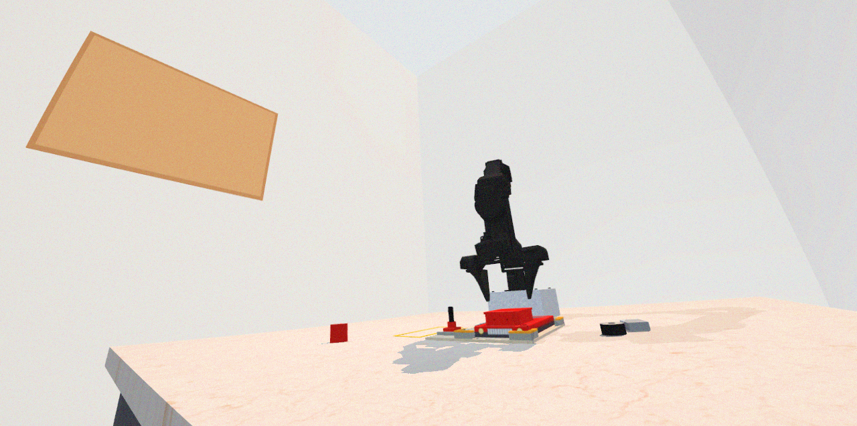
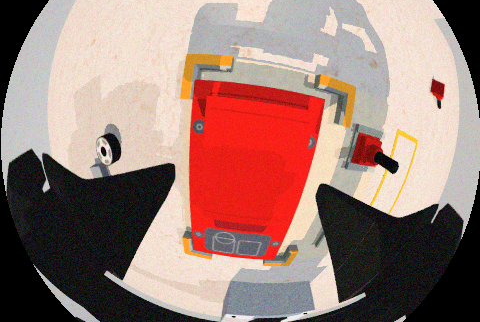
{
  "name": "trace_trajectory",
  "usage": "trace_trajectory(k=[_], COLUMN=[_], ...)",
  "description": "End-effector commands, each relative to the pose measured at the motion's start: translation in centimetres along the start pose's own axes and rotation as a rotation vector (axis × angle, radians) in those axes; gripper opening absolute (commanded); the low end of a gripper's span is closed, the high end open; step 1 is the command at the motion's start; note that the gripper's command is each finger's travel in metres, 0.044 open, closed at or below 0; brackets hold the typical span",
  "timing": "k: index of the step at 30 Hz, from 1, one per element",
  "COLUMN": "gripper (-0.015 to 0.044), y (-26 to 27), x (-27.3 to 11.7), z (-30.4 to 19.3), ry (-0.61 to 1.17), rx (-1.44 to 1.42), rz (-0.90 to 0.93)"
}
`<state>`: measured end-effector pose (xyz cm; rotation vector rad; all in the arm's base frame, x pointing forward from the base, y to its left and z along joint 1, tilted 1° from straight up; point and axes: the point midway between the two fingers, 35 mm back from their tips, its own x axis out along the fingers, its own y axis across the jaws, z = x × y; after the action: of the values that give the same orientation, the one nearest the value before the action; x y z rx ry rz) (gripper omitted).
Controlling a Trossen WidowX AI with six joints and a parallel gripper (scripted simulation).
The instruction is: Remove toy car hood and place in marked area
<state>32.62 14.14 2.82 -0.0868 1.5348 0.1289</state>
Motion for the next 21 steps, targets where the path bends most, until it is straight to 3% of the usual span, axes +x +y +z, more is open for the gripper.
trace_trajectory(k=[1,21], gripper=[0.0440,0.0440], y=[-0.1,-0.2], x=[0.4,1.8], z=[-0.1,-0.3], ry=[0.003,0.003], rx=[-0.001,-0.001], rz=[-0.005,-0.005])
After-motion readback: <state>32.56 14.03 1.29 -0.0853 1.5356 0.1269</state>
